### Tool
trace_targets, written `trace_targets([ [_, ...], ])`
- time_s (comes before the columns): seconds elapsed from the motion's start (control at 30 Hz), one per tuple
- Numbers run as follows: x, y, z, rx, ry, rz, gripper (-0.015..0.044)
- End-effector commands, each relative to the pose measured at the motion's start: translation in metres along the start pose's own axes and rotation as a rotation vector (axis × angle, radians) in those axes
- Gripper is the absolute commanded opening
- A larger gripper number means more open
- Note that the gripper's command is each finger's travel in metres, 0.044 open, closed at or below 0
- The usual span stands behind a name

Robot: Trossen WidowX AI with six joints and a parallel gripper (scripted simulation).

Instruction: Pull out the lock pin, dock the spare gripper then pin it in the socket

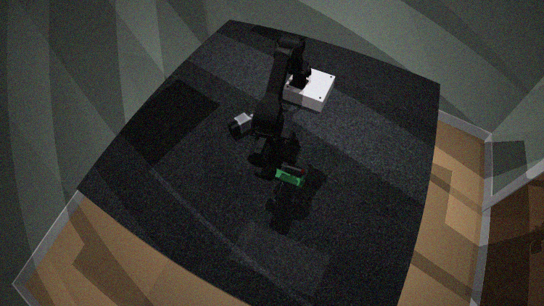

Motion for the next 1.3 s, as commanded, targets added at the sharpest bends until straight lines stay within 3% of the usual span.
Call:
trace_targets([
  [0.0, 0.002, 0.001, 0.008, -0.004, 0.0, -0.006, 0.0],
  [1.27, 0.008, 0.003, 0.04, 0.02, -0.002, -0.007, 0.0],
])
Point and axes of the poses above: the point midway between the two fingers, 35 mm back from their tips, its own z axis out along the fingers, its own y axis across the jaws, x = y × z, the point moved 4 cm from there along -z, back along the fingers, and after that the axes turned 2 degrees about -z, right-handed, at the moved point
